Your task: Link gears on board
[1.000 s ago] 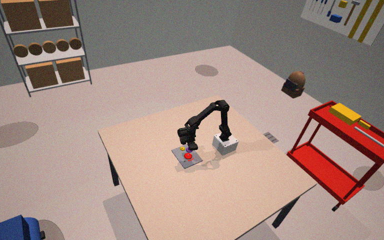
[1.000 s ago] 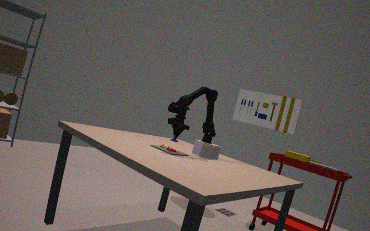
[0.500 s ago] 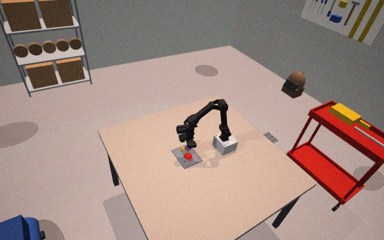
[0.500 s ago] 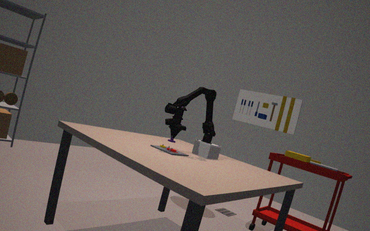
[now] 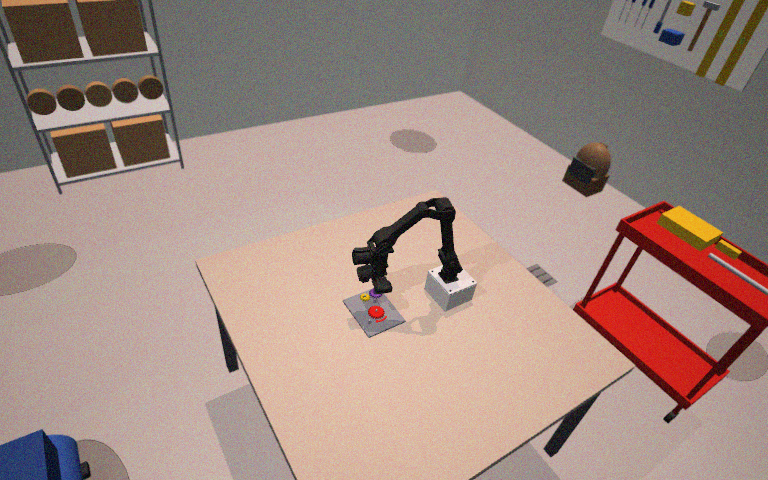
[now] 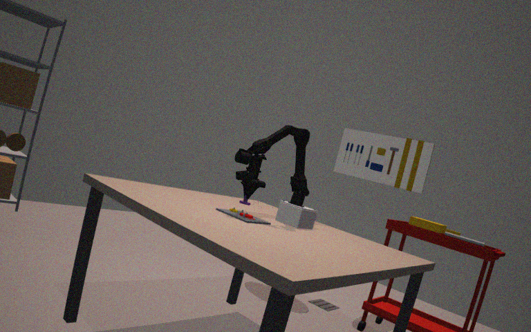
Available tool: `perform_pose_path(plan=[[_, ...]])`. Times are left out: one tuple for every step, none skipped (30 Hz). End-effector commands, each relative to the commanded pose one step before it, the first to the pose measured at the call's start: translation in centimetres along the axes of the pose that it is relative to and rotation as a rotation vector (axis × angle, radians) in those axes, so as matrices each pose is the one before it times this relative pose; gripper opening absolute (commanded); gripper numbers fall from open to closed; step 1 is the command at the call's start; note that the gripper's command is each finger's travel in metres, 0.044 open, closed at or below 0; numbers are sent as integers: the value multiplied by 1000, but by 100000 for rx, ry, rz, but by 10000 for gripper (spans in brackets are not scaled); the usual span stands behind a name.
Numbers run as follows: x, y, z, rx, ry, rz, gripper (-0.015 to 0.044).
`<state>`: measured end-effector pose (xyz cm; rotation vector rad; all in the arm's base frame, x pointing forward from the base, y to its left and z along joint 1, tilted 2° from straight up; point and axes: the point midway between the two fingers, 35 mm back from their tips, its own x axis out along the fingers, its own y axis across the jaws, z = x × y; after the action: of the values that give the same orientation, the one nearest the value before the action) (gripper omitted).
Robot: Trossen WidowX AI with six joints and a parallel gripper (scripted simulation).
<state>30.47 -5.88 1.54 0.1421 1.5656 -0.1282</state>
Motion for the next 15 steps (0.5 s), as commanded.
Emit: perform_pose_path(plan=[[-79,-91,15,-622,-89,-357,0],[0,0,0,0,0,0,0],[0,0,0,0,0,0,0],[0,0,0,0,0,0,0],[0,0,0,0,0,0,0],[0,0,0,0,0,0,0],[0,0,0,0,0,0,0],[0,0,0,0,0,0,0],[0,0,0,0,0,0,0],[0,0,0,0,0,0,0],[19,2,8,0,-1,0,0],[25,3,5,-220,0,0,0],[37,4,3,-421,0,0,0],[55,6,2,-699,0,1,0],[79,7,0,-1039,1,1,0]])
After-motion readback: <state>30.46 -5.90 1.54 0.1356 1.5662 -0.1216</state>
